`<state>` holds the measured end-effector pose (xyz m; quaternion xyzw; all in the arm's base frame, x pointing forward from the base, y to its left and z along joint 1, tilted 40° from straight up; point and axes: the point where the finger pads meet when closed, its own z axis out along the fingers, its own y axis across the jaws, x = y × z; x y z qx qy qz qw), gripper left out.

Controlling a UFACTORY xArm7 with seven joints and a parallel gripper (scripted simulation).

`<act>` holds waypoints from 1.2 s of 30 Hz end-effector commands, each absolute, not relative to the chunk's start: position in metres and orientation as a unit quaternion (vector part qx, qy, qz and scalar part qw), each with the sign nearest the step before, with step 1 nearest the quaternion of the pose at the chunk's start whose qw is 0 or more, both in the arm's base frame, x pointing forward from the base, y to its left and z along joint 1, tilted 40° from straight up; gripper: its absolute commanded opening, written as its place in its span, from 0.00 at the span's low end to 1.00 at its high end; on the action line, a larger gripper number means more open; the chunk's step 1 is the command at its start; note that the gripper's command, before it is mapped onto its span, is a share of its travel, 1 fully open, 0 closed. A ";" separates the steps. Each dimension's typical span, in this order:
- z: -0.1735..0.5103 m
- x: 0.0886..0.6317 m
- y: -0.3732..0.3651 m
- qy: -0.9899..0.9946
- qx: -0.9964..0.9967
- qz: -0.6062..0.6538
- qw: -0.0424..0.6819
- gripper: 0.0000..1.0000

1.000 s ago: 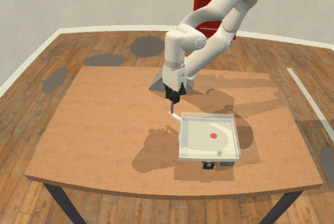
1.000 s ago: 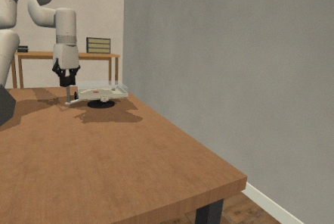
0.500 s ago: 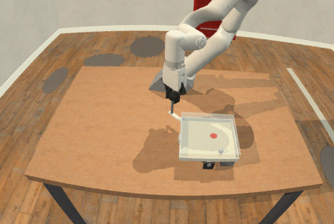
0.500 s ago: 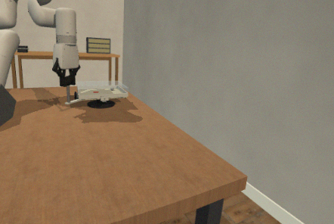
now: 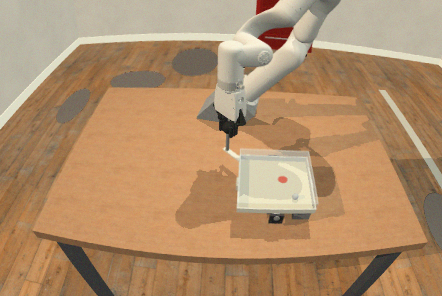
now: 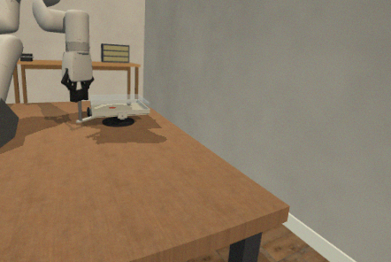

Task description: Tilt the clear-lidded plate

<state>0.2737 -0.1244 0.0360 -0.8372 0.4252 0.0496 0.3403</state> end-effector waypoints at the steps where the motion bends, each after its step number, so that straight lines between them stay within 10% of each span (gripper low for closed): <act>1: 0.038 0.274 -0.125 0.425 -0.838 0.050 0.340 0.00; 36: 0.037 0.276 -0.127 0.425 -0.838 0.050 0.340 0.00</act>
